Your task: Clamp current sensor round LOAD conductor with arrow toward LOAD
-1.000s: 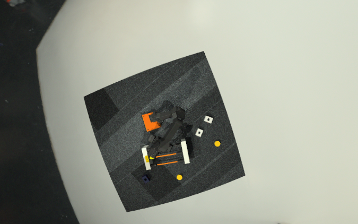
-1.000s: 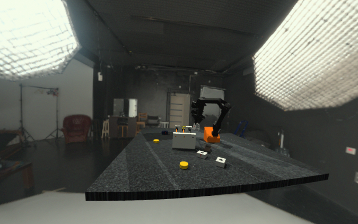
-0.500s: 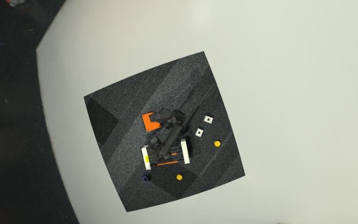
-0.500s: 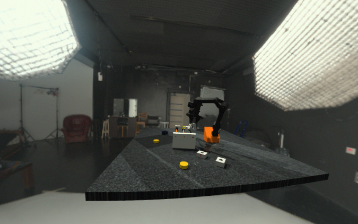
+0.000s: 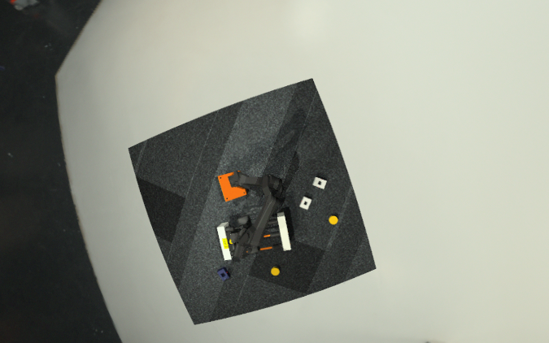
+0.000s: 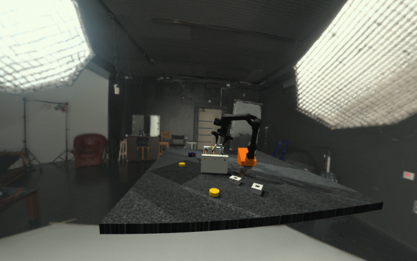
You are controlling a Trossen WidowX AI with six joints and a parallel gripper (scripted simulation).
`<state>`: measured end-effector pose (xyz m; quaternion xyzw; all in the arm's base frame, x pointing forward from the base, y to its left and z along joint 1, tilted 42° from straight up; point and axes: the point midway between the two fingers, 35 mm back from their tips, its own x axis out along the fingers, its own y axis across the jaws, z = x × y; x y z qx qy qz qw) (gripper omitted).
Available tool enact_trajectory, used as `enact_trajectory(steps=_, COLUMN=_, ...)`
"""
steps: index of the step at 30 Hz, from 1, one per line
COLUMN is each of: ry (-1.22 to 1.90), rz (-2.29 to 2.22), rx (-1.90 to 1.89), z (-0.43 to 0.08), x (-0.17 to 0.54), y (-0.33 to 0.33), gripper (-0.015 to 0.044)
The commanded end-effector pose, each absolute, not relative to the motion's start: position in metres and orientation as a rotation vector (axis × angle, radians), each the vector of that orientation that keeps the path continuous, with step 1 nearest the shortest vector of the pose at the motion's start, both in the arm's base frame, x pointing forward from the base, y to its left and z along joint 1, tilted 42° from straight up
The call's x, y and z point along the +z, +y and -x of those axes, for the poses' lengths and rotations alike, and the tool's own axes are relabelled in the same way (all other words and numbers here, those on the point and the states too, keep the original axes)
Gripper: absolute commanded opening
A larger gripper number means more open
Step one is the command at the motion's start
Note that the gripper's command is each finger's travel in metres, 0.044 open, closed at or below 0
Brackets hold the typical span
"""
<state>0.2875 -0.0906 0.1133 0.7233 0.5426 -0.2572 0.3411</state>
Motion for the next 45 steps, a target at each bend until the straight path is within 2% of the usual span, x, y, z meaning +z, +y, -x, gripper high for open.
enact_trajectory(steps=1, ry=1.384, rz=-1.953, rx=-0.726, z=-0.301, x=0.115, y=-0.092, gripper=0.0)
enact_trajectory(steps=45, ry=1.369, rz=-2.001, rx=-0.769, z=-0.325, x=0.078, y=-0.061, gripper=0.0)
